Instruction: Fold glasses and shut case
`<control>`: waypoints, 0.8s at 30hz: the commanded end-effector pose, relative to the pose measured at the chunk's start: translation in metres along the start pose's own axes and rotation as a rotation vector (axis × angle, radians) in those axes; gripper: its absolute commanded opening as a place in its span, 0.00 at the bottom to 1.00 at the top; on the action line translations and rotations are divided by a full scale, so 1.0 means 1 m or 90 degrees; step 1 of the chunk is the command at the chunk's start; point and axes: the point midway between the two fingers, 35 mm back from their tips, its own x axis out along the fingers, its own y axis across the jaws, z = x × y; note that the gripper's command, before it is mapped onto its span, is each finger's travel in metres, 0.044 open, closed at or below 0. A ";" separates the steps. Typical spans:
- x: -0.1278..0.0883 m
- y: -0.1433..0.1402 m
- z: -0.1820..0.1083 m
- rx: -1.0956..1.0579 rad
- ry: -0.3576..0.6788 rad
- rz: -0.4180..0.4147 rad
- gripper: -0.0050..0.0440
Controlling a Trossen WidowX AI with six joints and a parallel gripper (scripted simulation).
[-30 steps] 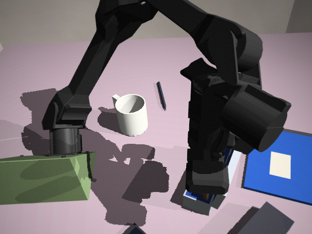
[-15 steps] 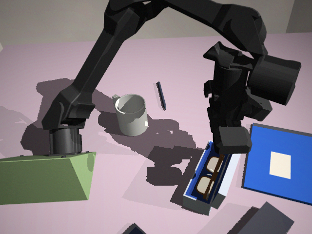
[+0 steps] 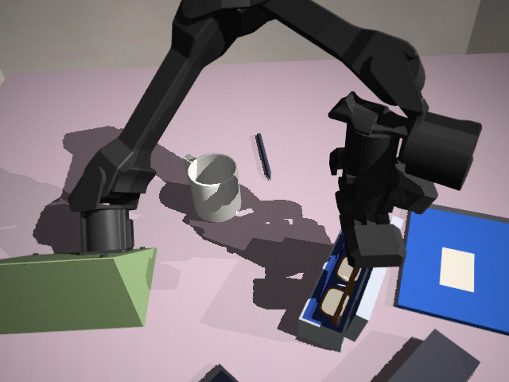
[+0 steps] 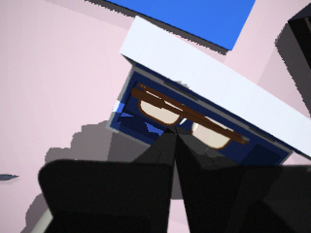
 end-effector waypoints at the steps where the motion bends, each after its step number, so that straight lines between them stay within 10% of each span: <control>1: 0.005 -0.001 -0.003 0.005 0.003 0.004 0.10; 24: 0.007 0.011 0.004 0.005 0.003 0.004 0.10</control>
